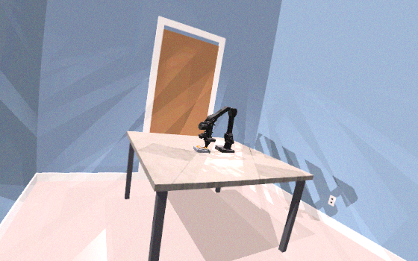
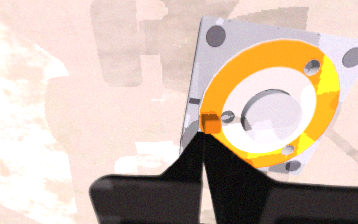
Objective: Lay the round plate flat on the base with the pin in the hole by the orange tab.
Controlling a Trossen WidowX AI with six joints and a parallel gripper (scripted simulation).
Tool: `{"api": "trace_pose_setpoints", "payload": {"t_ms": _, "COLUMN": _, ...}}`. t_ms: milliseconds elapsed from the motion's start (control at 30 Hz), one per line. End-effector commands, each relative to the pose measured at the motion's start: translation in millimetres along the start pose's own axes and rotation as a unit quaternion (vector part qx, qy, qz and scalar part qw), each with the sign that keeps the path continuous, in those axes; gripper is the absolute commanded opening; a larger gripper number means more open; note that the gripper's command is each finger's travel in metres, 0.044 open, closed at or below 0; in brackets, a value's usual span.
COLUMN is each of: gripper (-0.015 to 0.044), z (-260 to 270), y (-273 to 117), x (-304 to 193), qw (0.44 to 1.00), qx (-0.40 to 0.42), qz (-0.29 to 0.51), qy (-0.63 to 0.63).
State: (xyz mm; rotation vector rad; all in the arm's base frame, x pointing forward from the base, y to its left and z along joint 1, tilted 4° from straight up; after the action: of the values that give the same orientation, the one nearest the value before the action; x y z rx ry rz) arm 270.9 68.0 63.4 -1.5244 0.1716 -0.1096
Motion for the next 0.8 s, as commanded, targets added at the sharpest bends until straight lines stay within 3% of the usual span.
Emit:
{"api": "trace_pose_setpoints", "payload": {"t_ms": 0, "gripper": 0.0000, "z": 2, "y": 0, "x": 4, "qw": 1.000, "qx": 0.001, "qz": 0.000, "qy": 0.001}}
{"api": "trace_pose_setpoints", "payload": {"t_ms": 367, "gripper": 0.0000, "z": 4, "y": 0, "x": 10, "qw": 1.000, "qx": 0.001, "qz": 0.000, "qy": 0.001}}
{"api": "trace_pose_setpoints", "payload": {"t_ms": 767, "gripper": 0.0000, "z": 2, "y": -47, "x": 4, "qw": 1.000, "qx": 0.001, "qz": 0.000, "qy": 0.002}}
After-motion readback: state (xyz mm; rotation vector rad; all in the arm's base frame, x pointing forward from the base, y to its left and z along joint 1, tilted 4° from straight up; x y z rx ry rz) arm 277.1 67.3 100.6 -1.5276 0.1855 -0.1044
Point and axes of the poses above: the point midway between the two fingers, 35 mm back from their tips, its own y axis out along the fingers, its own z axis across the jaws, x = y × z, the point moved 2 cm from there along -y, back along the fingers, and after that the axes turned 13 degrees about y, right-handed, at the moved point
